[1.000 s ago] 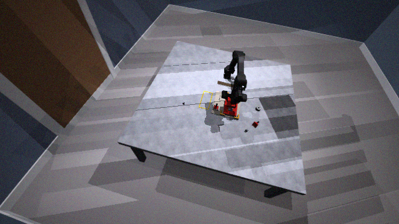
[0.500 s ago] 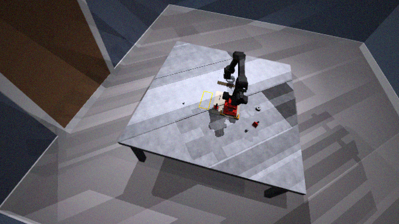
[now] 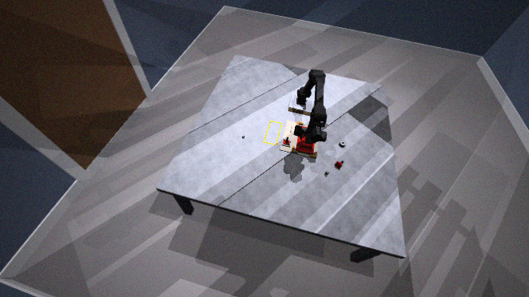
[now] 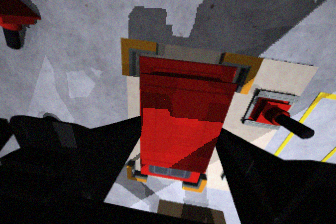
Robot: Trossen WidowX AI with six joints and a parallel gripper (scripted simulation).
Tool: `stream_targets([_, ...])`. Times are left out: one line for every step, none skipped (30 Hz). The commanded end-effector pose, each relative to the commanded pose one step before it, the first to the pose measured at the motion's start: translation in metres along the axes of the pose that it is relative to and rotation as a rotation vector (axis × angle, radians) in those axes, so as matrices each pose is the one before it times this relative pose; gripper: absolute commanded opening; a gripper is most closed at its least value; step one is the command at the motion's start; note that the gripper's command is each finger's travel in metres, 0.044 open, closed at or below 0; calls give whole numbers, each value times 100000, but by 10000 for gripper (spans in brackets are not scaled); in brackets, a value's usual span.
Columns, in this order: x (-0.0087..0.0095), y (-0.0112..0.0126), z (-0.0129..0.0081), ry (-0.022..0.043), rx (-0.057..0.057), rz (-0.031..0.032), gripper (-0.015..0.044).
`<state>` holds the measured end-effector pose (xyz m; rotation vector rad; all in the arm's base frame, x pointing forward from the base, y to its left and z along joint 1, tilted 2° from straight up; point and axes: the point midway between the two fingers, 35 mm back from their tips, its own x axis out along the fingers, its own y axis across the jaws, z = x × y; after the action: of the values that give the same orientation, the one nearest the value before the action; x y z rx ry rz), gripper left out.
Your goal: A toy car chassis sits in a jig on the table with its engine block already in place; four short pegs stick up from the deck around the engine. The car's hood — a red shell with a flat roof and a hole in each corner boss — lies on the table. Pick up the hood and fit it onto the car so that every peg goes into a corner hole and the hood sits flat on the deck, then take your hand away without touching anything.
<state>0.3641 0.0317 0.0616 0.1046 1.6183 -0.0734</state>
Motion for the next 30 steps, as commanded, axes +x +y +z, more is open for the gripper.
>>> stream_targets([108,41,-10,125,636,214,0])
stream_targets([0,0,0,0,0,0,0])
stream_targets([0,0,0,0,0,0,0])
stream_targets([0,0,0,0,0,0,0])
stream_targets([0,0,0,0,0,0,0])
stream_targets([0,0,0,0,0,0,0])
stream_targets([0,0,0,0,0,0,0])
stream_targets([0,0,0,0,0,0,0])
stream_targets([0,0,0,0,0,0,0])
stream_targets([0,0,0,0,0,0,0])
stream_targets([0,0,0,0,0,0,0])
stream_targets([0,0,0,0,0,0,0])
stream_targets([0,0,0,0,0,0,0])
stream_targets([0,0,0,0,0,0,0])
stream_targets([3,-11,-28,3,0,-1,0])
stream_targets([6,-24,-61,5,0,-2,0])
stream_targets([4,-15,-38,3,0,-1,0])
stream_targets([0,0,0,0,0,0,0])
stream_targets([0,0,0,0,0,0,0])
stream_targets([0,0,0,0,0,0,0])
stream_targets([7,0,1,0,0,0,0])
stream_targets([14,0,1,0,0,0,0])
stream_targets([21,0,2,0,0,0,0])
stream_targets([28,1,3,0,0,0,0])
stream_targets([34,1,4,0,0,0,0])
stream_targets([40,1,4,0,0,0,0])
stream_targets([42,1,4,0,0,0,0])
stream_targets([42,1,4,0,0,0,0])
stream_targets([42,1,4,0,0,0,0])
stream_targets([42,1,4,0,0,0,0])
